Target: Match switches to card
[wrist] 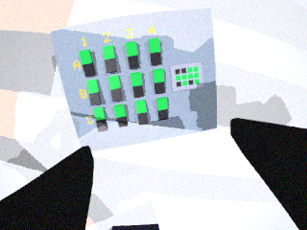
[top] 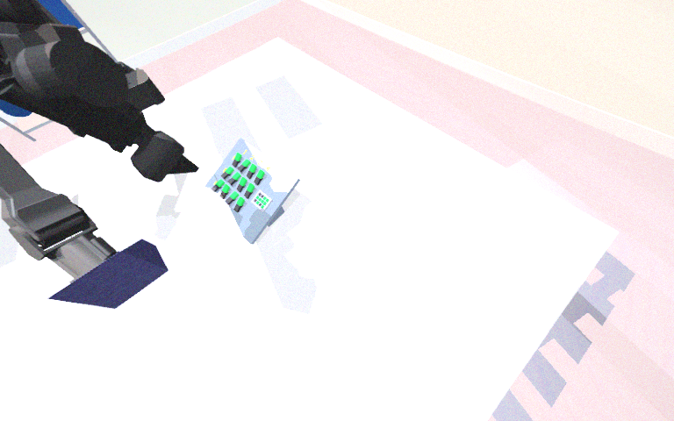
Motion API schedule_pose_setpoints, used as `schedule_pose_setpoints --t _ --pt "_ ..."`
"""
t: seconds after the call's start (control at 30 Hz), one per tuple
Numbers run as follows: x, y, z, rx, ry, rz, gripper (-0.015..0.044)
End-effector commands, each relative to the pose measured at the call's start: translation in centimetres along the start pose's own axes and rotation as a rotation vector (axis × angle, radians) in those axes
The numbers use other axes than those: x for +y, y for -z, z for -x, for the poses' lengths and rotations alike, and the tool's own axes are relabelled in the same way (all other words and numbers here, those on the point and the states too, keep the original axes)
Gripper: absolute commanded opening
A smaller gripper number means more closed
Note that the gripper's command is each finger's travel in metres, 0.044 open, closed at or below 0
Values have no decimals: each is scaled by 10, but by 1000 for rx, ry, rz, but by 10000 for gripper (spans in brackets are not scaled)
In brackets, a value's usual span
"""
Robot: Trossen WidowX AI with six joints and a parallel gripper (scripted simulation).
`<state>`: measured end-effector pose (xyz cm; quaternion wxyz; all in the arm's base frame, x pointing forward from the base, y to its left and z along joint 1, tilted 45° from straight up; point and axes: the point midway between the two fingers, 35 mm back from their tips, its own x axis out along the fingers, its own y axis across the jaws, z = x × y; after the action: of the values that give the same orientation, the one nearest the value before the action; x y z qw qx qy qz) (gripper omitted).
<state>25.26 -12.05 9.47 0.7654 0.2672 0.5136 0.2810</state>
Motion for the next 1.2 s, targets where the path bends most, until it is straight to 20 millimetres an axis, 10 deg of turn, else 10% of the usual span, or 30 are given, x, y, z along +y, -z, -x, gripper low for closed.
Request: schedule_pose_setpoints --t 0.0,0.3,0.47,0.67,1.17 --pt "1 -1 -2 1 2 0 374" --pt "61 -50 -85 -9 11 1 137" --pt "68 -53 -91 -11 4 2 6" --pt "69 -54 -126 14 2 2 0" --pt "69 -54 -138 14 2 3 0"
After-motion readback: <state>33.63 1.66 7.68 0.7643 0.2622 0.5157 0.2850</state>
